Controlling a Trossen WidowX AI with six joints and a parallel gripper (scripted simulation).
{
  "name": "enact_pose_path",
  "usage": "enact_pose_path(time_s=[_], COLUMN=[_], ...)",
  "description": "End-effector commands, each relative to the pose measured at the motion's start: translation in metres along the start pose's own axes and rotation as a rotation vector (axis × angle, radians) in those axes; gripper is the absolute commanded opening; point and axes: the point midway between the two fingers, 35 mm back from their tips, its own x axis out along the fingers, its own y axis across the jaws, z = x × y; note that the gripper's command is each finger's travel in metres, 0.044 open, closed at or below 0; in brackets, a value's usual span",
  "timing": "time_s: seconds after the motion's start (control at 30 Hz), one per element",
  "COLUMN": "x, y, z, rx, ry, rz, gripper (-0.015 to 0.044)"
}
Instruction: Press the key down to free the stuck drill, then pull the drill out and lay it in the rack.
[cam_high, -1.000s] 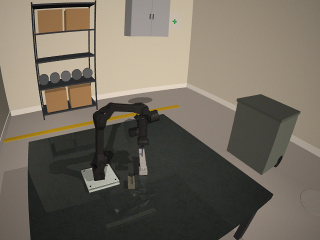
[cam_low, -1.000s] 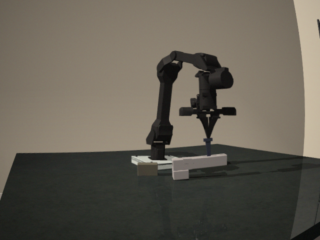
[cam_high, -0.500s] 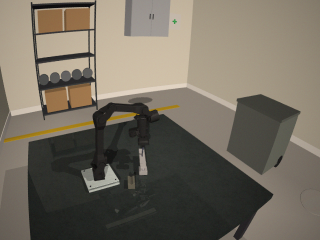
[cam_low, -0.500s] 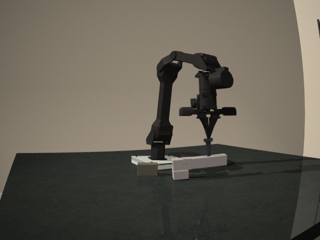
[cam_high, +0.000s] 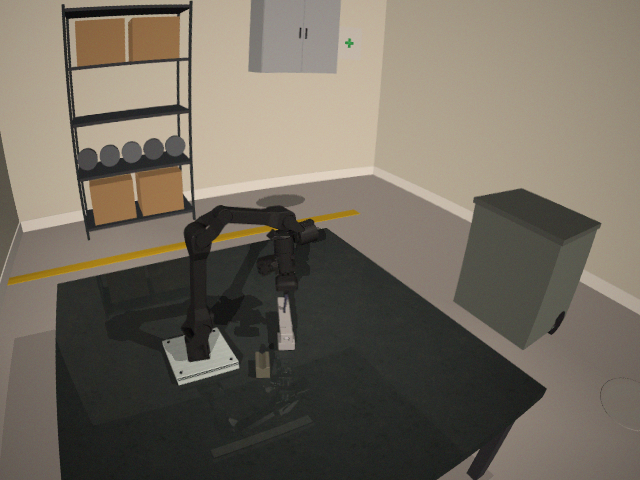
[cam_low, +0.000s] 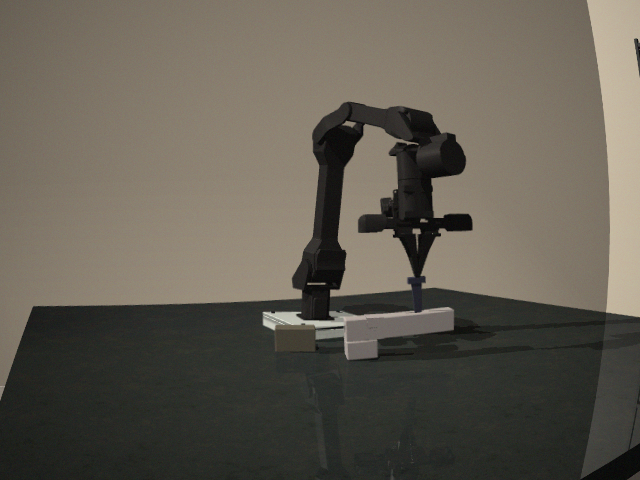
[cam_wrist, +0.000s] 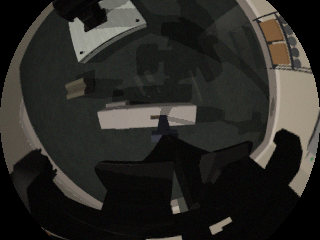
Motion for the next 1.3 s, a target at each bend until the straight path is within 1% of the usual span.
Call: enact_pose_path(time_s=[0.0,1.27], x=[0.013,0.027], y=[-0.002,-0.004], z=[0.008,0.01], rx=[-0.005,-0.005], ry=[-0.037,-0.038], rz=[0.007,0.007], gripper=[0.0,0.0])
